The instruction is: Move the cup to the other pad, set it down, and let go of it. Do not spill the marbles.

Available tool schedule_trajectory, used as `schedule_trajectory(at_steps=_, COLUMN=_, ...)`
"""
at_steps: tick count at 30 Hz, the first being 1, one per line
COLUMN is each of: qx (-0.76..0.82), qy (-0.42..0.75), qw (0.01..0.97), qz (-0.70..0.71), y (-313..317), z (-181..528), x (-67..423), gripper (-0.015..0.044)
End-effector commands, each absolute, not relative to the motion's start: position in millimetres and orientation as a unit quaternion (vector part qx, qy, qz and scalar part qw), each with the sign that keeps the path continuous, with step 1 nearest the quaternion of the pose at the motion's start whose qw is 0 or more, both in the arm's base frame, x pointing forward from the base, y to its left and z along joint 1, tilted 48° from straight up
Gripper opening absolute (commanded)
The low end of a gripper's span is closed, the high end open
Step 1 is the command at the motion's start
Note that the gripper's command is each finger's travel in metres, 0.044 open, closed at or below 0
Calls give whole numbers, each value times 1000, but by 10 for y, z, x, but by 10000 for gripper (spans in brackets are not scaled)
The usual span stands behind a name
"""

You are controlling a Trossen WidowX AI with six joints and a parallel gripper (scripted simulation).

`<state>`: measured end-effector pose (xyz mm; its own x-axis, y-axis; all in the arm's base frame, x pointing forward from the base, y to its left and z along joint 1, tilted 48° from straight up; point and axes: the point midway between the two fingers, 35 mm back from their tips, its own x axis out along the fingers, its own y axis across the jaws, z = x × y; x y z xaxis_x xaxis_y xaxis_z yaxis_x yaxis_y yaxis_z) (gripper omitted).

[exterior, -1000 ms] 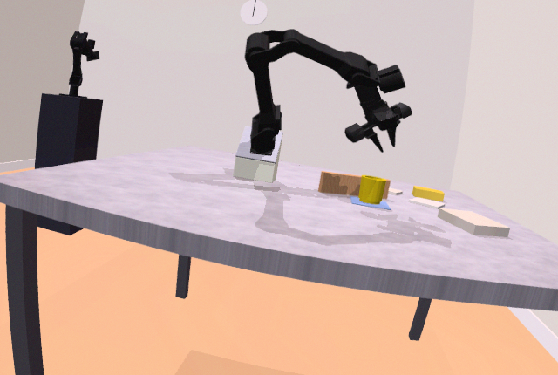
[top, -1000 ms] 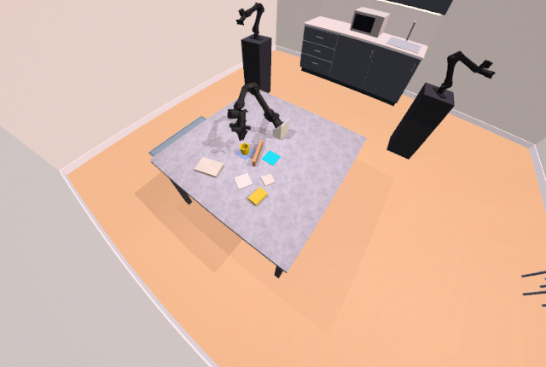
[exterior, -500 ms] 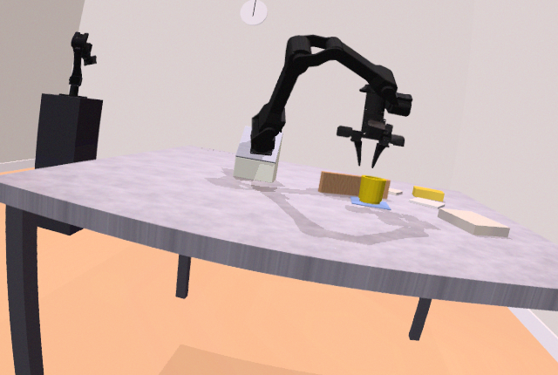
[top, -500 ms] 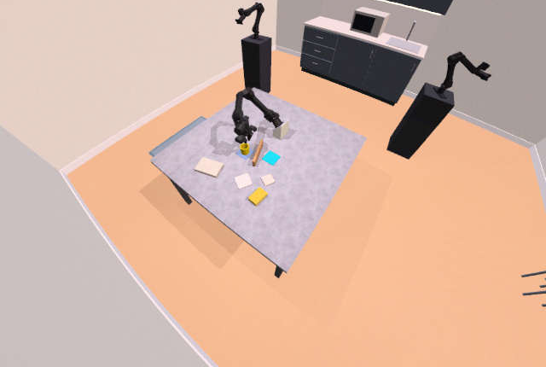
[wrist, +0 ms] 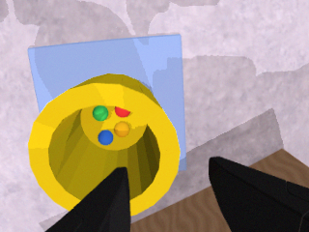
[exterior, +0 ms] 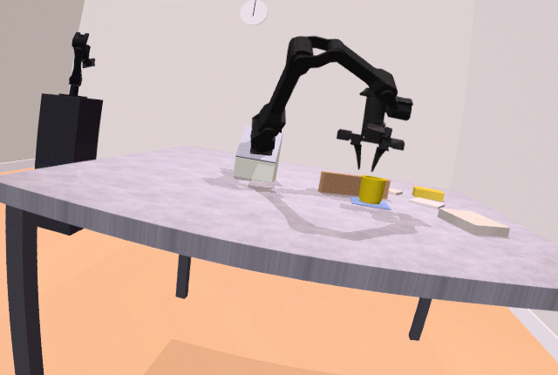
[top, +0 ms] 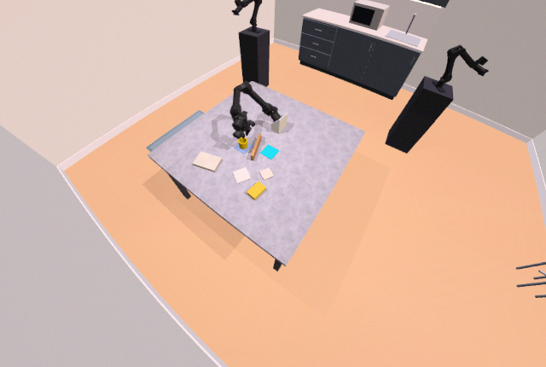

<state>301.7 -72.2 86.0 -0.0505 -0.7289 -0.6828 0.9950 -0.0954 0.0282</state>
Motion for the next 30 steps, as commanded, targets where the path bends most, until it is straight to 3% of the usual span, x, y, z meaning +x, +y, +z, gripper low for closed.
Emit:
schedule_trajectory(at_steps=1, qx=277, qy=238, qw=629, qz=-686, y=-784, z=809, x=3006, gripper=167)
schedule_trajectory(at_steps=30, qx=275, qy=237, qw=630, qz=-687, y=-1110, z=521, x=2963, gripper=167)
